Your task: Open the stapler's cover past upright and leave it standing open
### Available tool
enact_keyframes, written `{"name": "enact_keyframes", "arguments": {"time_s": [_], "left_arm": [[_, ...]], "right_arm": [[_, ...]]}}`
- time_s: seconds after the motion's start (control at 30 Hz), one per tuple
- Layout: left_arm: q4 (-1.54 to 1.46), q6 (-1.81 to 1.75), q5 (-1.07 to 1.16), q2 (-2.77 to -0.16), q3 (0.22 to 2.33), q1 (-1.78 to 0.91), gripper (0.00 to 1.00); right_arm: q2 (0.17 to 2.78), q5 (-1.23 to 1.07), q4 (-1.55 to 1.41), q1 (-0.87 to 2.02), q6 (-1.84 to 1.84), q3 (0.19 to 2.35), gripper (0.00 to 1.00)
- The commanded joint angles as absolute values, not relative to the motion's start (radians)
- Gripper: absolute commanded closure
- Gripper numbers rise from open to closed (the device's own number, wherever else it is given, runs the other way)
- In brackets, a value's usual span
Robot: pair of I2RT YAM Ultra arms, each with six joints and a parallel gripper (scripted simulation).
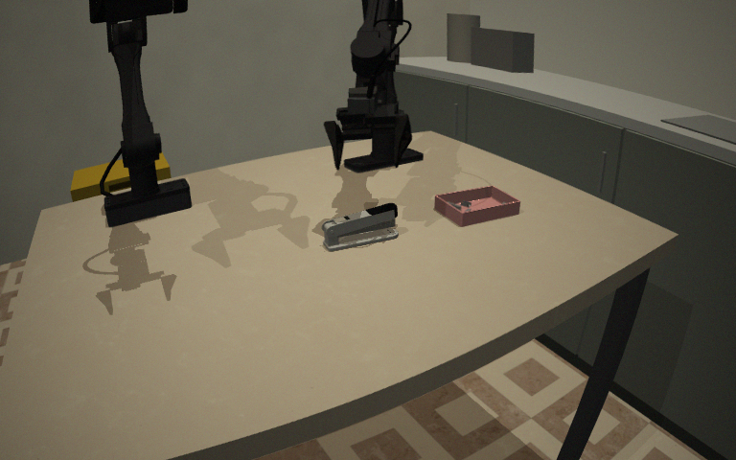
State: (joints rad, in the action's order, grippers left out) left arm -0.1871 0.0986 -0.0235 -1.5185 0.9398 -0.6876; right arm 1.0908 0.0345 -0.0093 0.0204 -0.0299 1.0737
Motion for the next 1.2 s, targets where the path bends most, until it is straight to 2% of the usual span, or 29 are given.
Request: {"name": "enact_keyframes", "arguments": {"time_s": [0.0, 0.4, 0.53, 0.57, 0.8, 1.17], "left_arm": [[-0.183, 0.093, -0.036, -1.53, 0.977, -0.699, 0.0], [-0.183, 0.097, -0.028, -1.521, 0.966, -0.693, 0.0], [-0.269, 0.171, -0.024, -1.541, 0.991, -0.699, 0.45], [-0.309, 0.209, -0.019, -1.551, 1.006, -0.698, 0.54], [-0.478, 0.37, -0.004, -1.643, 1.136, -0.697, 0.54], [-0.864, 0.689, 0.007, -1.894, 1.508, -0.698, 0.54]], "right_arm": [[1.045, -0.006, 0.002, 0.0, 0.008, 1.047, 0.0], [1.037, 0.001, 0.004, -0.006, 0.0, 1.041, 0.0], [1.037, 0.001, 0.004, -0.006, 0.0, 1.041, 0.0], [1.037, 0.001, 0.004, -0.006, 0.0, 1.041, 0.0], [1.037, 0.001, 0.004, -0.006, 0.0, 1.041, 0.0], [1.037, 0.001, 0.004, -0.006, 0.0, 1.041, 0.0]]}}
